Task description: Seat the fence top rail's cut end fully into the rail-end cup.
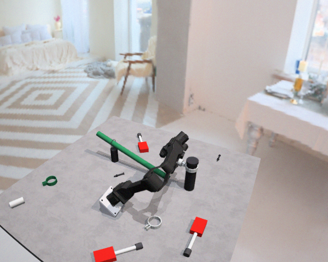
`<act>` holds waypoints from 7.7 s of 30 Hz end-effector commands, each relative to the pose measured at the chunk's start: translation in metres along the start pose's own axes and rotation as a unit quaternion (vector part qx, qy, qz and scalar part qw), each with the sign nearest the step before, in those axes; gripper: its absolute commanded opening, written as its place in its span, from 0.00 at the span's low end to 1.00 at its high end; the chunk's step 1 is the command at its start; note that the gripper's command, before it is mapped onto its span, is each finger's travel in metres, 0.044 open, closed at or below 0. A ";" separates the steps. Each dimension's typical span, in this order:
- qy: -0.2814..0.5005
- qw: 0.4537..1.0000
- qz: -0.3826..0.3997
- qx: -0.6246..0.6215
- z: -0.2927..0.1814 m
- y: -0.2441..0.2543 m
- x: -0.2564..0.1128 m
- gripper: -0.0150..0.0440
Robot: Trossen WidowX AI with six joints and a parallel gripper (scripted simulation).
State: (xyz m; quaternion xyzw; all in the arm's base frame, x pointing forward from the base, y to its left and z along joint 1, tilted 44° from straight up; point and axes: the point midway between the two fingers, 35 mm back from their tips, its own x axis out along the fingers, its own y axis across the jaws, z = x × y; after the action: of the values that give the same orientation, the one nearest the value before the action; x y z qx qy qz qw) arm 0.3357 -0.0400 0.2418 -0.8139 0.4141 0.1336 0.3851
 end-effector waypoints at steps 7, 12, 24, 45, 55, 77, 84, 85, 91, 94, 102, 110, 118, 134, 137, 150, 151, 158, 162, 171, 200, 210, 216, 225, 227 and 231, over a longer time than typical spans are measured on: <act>-0.022 0.999 -0.001 -0.039 0.000 0.006 -0.004 0.25; -0.033 0.998 -0.001 -0.057 0.000 0.010 -0.006 0.25; -0.028 0.998 -0.001 -0.049 0.000 0.008 -0.005 0.25; -0.028 0.998 0.001 -0.049 0.000 0.009 -0.005 0.57; -0.033 0.998 0.003 -0.051 0.014 0.003 -0.016 1.00; -0.038 0.974 0.034 0.220 0.081 -0.014 -0.063 1.00; -0.018 0.900 0.041 0.434 0.114 -0.019 -0.089 1.00; -0.015 0.886 0.040 0.463 0.118 -0.020 -0.093 1.00; -0.004 0.815 0.027 0.579 0.139 -0.021 -0.114 1.00; -0.001 0.780 0.020 0.626 0.147 -0.022 -0.122 1.00; -0.001 0.706 0.006 0.708 0.158 -0.022 -0.136 1.00; -0.001 0.706 0.006 0.708 0.158 -0.022 -0.136 1.00; 0.013 0.672 0.017 0.740 0.159 -0.020 -0.128 1.00; 0.258 0.060 0.021 0.964 0.165 0.026 -0.032 1.00; 0.258 0.060 0.021 0.964 0.165 0.026 -0.032 1.00; 0.257 0.060 0.021 0.964 0.166 0.038 -0.011 1.00; 0.257 0.060 0.021 0.964 0.166 0.041 -0.006 1.00; 0.257 0.060 0.020 0.964 0.166 0.049 0.007 1.00; 0.257 0.060 0.020 0.964 0.166 0.051 0.012 1.00; 0.257 0.060 0.020 0.964 0.166 0.056 0.022 1.00; 0.256 0.060 0.019 0.965 0.165 0.080 0.062 1.00; 0.256 0.060 0.019 0.965 0.165 0.081 0.063 0.64; 0.256 0.060 0.019 0.965 0.165 0.081 0.063 0.54; 0.256 0.060 0.019 0.965 0.165 0.080 0.062 0.38; 0.257 0.060 0.019 0.965 0.165 0.078 0.060 0.29; 0.256 0.061 0.015 0.965 0.165 0.076 0.057 0.25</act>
State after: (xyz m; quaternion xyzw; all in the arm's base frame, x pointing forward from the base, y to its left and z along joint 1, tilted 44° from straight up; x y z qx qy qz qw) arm 0.3288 0.0174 0.0586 0.2984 0.2644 -0.5965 0.6966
